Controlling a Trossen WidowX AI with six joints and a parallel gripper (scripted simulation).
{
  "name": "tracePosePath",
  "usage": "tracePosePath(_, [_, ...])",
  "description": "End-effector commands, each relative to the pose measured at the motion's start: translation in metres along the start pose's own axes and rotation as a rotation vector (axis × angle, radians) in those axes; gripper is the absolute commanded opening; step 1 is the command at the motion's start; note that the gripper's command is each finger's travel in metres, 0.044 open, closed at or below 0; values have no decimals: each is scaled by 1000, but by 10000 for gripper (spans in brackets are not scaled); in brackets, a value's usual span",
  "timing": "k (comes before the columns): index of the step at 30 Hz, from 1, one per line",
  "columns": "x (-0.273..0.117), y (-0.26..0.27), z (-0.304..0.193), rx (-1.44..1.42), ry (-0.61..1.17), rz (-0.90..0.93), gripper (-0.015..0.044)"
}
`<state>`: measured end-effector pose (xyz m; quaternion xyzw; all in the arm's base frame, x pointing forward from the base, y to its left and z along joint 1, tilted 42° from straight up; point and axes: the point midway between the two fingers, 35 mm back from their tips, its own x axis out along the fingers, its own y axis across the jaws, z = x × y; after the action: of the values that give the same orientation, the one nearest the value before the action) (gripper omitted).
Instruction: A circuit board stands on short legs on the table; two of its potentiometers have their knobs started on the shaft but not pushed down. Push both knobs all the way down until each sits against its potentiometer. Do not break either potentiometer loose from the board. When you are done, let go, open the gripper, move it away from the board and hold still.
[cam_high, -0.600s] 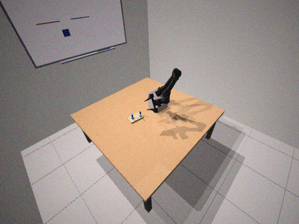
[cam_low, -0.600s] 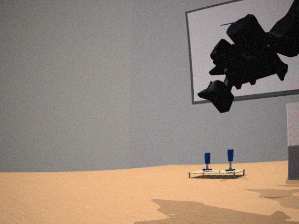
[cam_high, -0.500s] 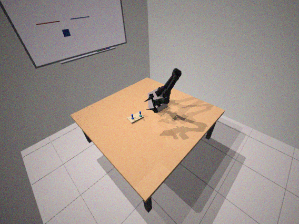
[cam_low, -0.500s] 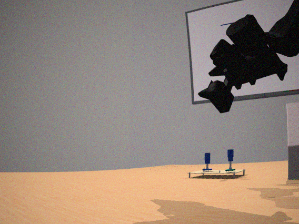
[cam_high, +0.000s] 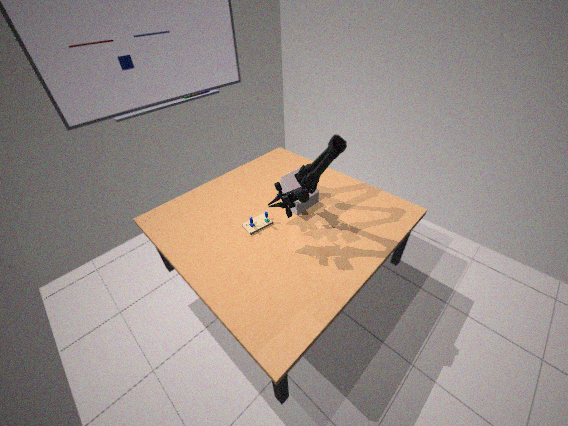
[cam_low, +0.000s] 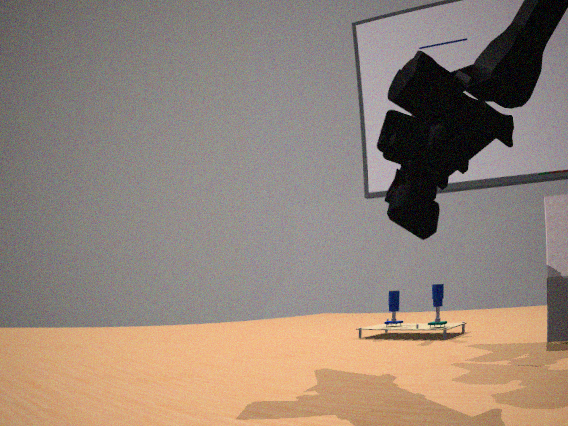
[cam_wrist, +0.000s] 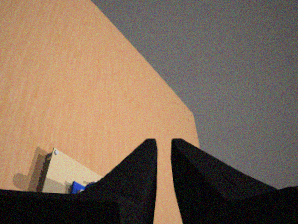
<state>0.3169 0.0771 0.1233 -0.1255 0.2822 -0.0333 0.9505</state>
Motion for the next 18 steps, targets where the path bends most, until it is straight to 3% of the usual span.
tracePosePath(1, [13,2,-11,-19,92,48,0])
tracePosePath(18, [47,2,-63,61,489,271,0])
